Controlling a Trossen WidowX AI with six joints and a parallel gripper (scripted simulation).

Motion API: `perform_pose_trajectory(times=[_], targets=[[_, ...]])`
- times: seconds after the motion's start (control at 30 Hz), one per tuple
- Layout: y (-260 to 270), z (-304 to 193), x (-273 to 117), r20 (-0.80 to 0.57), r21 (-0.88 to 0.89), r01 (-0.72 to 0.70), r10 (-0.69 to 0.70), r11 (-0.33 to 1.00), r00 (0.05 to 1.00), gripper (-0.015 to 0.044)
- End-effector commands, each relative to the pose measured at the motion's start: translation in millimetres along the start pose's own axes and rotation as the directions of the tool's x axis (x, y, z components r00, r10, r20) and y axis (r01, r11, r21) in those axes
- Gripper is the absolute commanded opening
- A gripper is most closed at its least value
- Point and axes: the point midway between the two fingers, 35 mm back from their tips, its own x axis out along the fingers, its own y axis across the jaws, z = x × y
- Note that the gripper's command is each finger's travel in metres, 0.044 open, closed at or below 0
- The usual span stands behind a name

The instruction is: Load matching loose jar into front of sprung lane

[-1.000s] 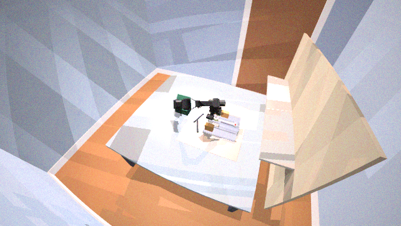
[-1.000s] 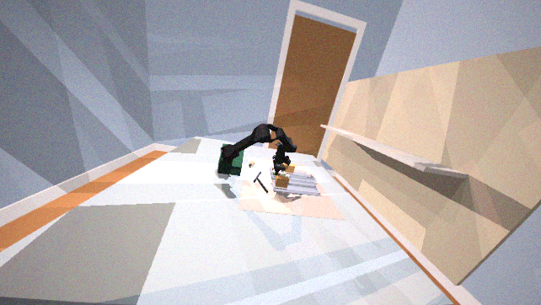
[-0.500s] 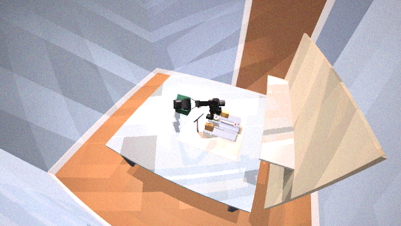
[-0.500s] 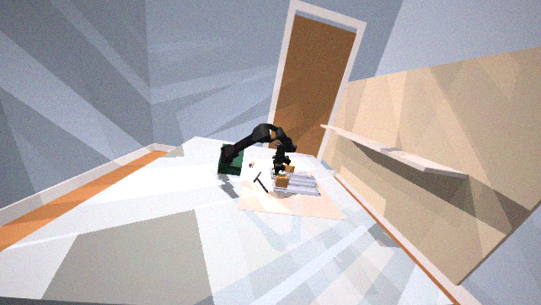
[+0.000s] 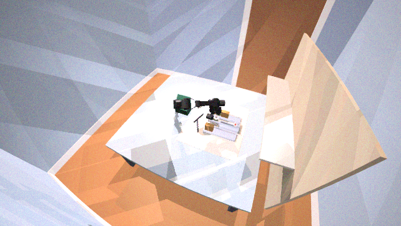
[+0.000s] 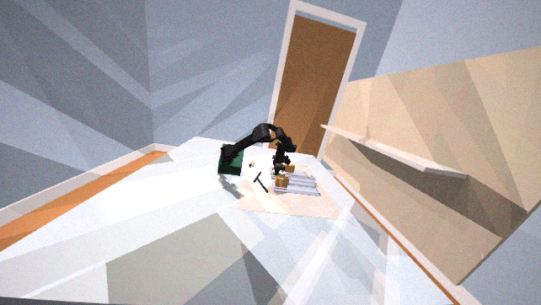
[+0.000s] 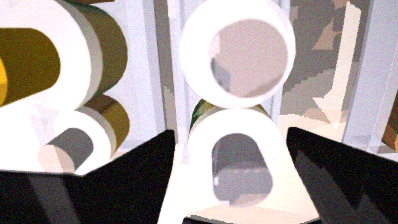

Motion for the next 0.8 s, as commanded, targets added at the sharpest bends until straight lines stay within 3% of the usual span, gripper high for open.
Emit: perform_pose_trajectory(times=[0.0, 0.33, 0.77], targets=[[0, 1, -7, 0.003, 0.006, -0.001, 0.001, 1.0, 1.0, 0.031], [1, -2, -20, 0.003, 0.006, -0.002, 0.002, 1.0, 1.0, 0.031], [3, -45, -21, 0.002, 0.004, -0.003, 0.003, 1.0, 1.0, 0.031]])
